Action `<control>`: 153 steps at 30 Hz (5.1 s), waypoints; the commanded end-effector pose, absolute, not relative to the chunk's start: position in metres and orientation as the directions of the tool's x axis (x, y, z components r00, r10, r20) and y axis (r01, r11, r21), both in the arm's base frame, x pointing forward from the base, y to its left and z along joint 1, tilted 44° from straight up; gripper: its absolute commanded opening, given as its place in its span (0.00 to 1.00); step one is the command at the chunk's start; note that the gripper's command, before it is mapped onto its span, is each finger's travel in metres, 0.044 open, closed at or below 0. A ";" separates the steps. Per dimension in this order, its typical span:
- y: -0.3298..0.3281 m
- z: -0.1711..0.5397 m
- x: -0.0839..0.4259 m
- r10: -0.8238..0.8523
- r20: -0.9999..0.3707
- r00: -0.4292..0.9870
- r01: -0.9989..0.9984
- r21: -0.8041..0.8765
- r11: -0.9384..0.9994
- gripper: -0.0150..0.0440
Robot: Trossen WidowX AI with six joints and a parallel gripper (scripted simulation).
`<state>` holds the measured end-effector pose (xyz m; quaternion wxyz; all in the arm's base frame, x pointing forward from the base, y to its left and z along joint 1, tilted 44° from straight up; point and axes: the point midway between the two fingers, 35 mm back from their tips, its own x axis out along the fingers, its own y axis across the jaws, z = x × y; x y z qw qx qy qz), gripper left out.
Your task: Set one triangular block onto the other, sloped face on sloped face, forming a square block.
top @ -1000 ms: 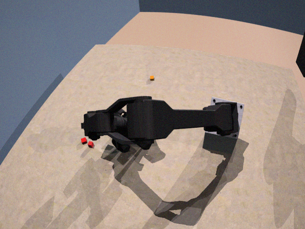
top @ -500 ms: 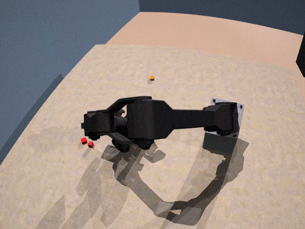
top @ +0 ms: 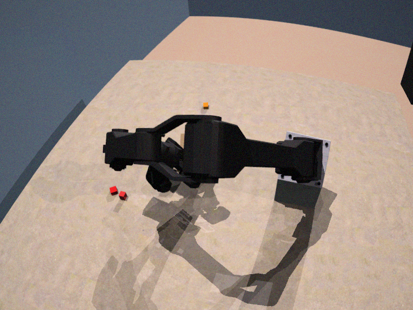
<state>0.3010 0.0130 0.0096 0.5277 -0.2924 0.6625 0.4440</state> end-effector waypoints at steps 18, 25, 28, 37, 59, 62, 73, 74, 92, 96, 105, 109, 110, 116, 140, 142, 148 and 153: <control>-0.016 0.040 0.293 0.095 -0.959 -0.265 -0.832 0.278 0.480 0.25; -0.018 0.037 0.291 0.164 -0.954 -0.252 -0.688 0.296 0.662 0.25; -0.018 0.035 0.290 0.194 -0.950 -0.245 -0.613 0.307 0.728 0.25; -0.020 0.032 0.288 0.279 -0.935 -0.217 -0.350 0.342 0.872 0.25; -0.025 0.028 0.284 0.470 -0.876 -0.113 0.378 0.399 0.835 0.25; -0.025 0.028 0.283 0.493 -0.865 -0.095 0.469 0.398 0.789 0.25; -0.029 0.028 0.282 0.571 -0.821 -0.023 0.753 0.361 0.550 0.25; -0.029 0.028 0.282 0.577 -0.816 -0.016 0.774 0.355 0.524 0.25; -0.036 0.032 0.282 0.675 -0.728 0.117 0.986 0.166 0.007 0.25; -0.036 0.032 0.282 0.678 -0.725 0.122 0.988 0.156 -0.012 0.25; -0.044 0.038 0.289 0.677 -0.725 0.123 0.988 0.156 -0.012 0.25; -0.054 0.045 0.297 0.677 -0.726 0.123 0.988 0.157 -0.012 0.25; -0.056 0.047 0.299 0.677 -0.726 0.123 0.988 0.157 -0.012 0.25; -0.070 0.058 0.310 0.676 -0.726 0.124 0.987 0.157 -0.012 0.25; -0.061 0.013 0.328 0.676 -0.726 0.125 0.987 0.159 -0.012 0.25; -0.056 0.005 0.327 0.676 -0.726 0.125 0.987 0.159 -0.012 0.25; -0.055 -0.003 0.327 0.677 -0.725 0.125 0.987 0.160 -0.012 0.25; -0.052 -0.012 0.328 0.677 -0.725 0.125 0.987 0.160 -0.012 0.25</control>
